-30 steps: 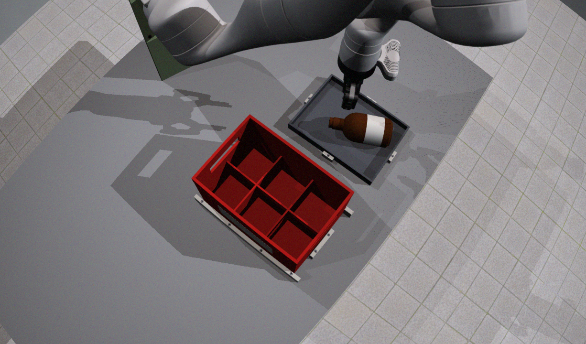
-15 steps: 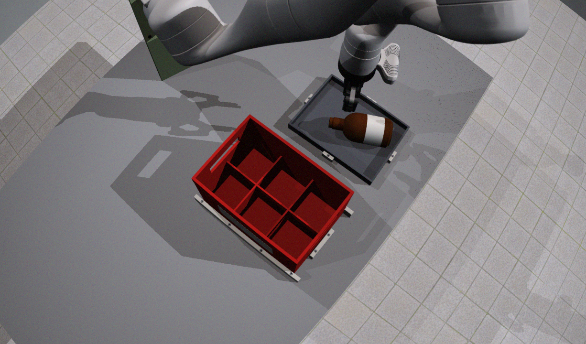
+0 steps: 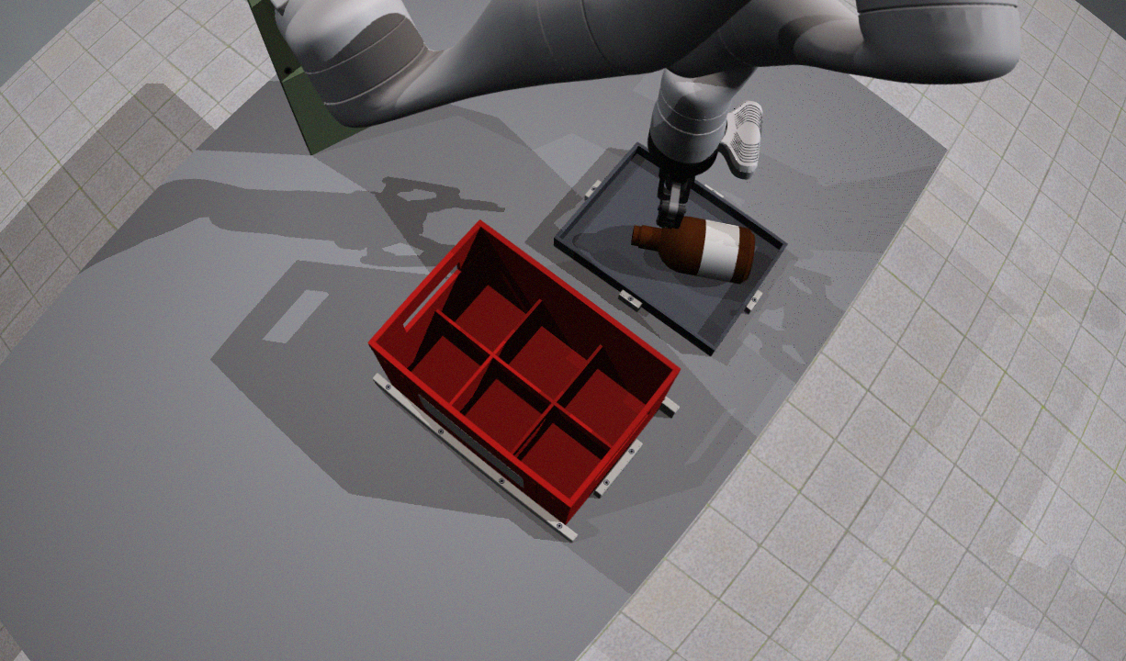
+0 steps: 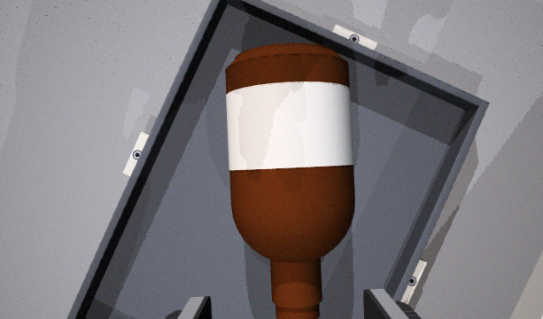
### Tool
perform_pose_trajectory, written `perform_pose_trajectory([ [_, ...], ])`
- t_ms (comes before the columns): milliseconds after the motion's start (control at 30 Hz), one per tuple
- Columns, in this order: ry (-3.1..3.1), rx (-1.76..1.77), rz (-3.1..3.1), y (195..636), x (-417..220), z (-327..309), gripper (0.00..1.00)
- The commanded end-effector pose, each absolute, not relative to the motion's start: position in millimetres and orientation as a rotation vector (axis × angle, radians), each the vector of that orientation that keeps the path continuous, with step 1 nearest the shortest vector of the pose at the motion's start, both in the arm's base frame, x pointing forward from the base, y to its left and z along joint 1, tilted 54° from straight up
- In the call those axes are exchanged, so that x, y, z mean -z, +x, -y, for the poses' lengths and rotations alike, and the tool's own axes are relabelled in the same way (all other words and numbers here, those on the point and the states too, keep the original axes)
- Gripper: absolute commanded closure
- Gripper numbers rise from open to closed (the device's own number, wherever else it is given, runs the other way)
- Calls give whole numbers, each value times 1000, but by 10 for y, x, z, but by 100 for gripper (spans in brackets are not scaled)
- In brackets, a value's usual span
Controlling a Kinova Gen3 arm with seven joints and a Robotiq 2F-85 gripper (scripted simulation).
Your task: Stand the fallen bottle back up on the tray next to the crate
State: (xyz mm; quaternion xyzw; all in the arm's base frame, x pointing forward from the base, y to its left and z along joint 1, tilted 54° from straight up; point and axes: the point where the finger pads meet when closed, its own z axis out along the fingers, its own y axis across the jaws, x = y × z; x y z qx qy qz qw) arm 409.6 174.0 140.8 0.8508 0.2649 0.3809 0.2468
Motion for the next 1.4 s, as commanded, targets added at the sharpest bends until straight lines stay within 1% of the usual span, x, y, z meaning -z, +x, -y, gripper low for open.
perform_pose_trajectory([
  [0,2310,-1020,-705,4194,-1319,-1626,36],
  [633,2310,-1020,-705,4544,-1056,-1518,36],
  [1367,2310,-1020,-705,4575,-1033,-1509,36],
])
